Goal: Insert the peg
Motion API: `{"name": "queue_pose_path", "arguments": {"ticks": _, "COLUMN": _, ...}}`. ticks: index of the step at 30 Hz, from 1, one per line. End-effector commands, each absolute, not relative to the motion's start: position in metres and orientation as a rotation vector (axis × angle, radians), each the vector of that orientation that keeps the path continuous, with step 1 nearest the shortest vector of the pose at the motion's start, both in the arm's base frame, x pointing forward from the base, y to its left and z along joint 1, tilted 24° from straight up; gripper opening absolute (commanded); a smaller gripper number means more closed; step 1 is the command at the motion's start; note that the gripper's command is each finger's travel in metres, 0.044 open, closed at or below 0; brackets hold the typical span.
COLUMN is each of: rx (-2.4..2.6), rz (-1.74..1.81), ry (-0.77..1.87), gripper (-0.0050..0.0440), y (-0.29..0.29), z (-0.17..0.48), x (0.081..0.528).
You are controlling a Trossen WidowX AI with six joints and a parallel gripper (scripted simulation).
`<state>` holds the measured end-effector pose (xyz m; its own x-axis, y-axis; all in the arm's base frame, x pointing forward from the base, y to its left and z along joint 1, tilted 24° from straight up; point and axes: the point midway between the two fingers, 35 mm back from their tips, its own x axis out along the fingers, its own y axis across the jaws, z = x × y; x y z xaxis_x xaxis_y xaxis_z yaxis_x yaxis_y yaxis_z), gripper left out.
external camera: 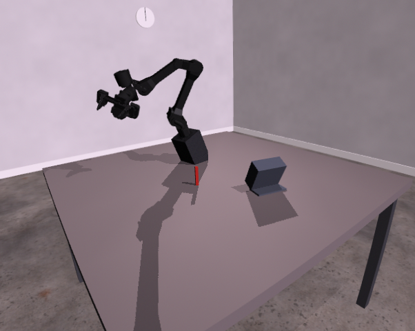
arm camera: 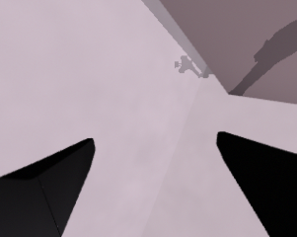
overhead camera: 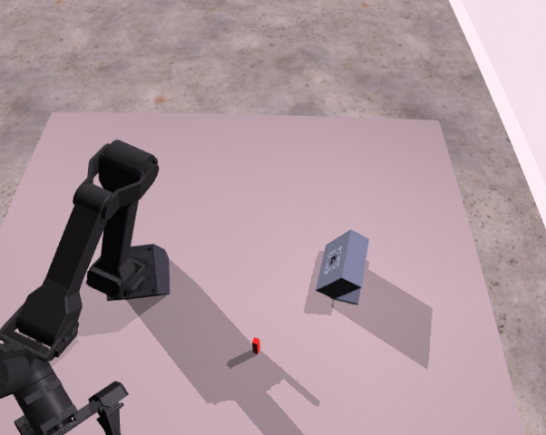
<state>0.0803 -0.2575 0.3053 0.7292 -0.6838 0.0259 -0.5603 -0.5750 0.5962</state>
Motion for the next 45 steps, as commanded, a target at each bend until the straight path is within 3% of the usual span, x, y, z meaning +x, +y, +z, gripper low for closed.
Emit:
{"name": "queue_pose_path", "arguments": {"ticks": 1, "rx": 2.308, "rz": -0.308, "ry": -0.912, "gripper": 0.0440, "y": -0.262, "z": 0.309, "x": 0.088}}
{"name": "queue_pose_path", "arguments": {"ticks": 45, "rx": 2.028, "rz": -0.707, "ry": -0.413, "gripper": 0.0440, "y": -0.269, "z": 0.234, "x": 0.188}}
